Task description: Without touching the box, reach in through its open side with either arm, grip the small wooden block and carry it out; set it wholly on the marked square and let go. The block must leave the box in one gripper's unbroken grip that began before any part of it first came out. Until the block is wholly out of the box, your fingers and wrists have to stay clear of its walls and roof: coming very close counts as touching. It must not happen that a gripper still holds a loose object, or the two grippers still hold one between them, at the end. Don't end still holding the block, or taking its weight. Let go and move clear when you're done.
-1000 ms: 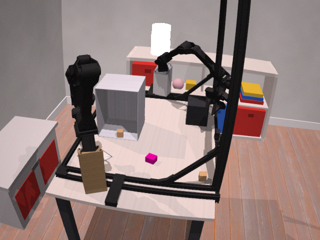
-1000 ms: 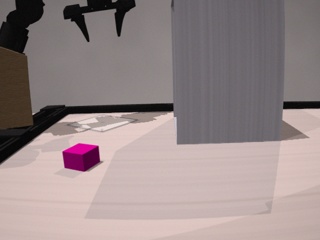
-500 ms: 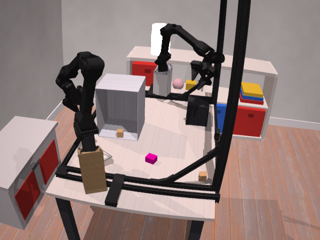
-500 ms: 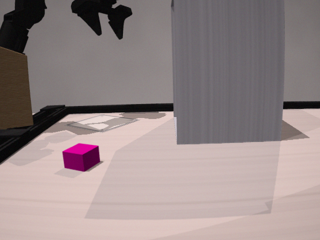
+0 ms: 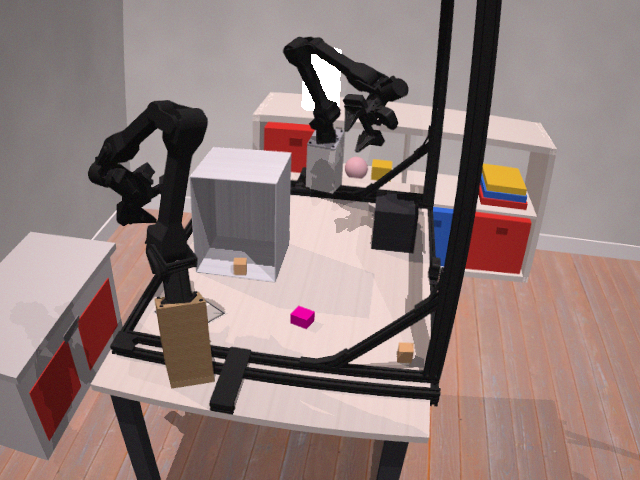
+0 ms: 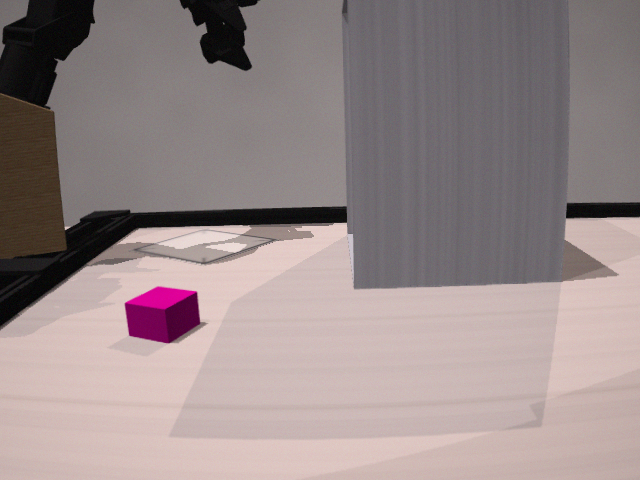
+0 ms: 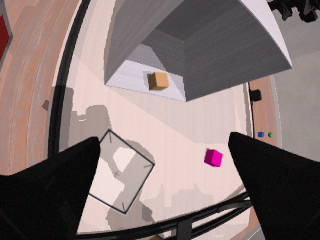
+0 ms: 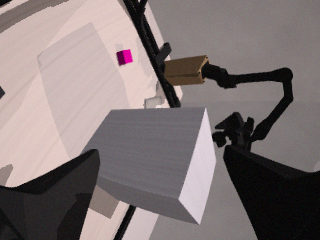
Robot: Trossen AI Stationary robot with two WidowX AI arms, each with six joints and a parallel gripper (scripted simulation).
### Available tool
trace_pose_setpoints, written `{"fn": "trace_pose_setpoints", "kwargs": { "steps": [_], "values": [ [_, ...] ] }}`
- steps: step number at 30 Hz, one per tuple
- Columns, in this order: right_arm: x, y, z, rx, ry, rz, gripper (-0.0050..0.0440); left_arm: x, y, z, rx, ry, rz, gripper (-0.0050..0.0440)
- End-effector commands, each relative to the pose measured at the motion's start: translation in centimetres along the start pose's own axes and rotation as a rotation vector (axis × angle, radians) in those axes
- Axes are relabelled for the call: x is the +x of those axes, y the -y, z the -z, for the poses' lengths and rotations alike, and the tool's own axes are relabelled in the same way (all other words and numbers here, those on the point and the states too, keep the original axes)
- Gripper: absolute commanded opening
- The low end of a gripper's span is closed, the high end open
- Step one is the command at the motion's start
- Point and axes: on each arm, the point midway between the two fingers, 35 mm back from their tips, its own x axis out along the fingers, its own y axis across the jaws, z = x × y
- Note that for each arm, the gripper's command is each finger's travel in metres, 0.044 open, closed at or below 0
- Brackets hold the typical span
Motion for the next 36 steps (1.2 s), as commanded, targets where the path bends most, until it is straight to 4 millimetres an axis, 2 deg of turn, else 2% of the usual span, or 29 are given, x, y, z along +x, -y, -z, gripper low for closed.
{"fn": "trace_pose_setpoints", "kwargs": {
  "steps": [1, 7, 12, 16, 36],
  "values": [
    [-1.0, 0.1, 4.1, -0.008, 0.03, 0.035, 0.04, -0.8, -0.4, -1.2, -0.187, 0.098, 0.049, 0.04],
    [-1.4, -1.3, 9.1, -0.019, 0.032, 0.07, 0.04, -2.5, -1.1, -3.0, -0.455, 0.243, 0.145, 0.04],
    [-1.4, -2.8, 12.2, -0.014, 0.032, 0.092, 0.04, -4.0, -1.7, -4.2, -0.631, 0.343, 0.223, 0.04],
    [-1.4, -3.0, 12.8, -0.007, 0.032, 0.096, 0.04, -4.3, -1.9, -4.4, -0.661, 0.361, 0.238, 0.04],
    [-1.4, -3.0, 12.8, -0.007, 0.032, 0.096, 0.04, -4.3, -1.9, -4.4, -0.661, 0.361, 0.238, 0.04]
  ]
}}
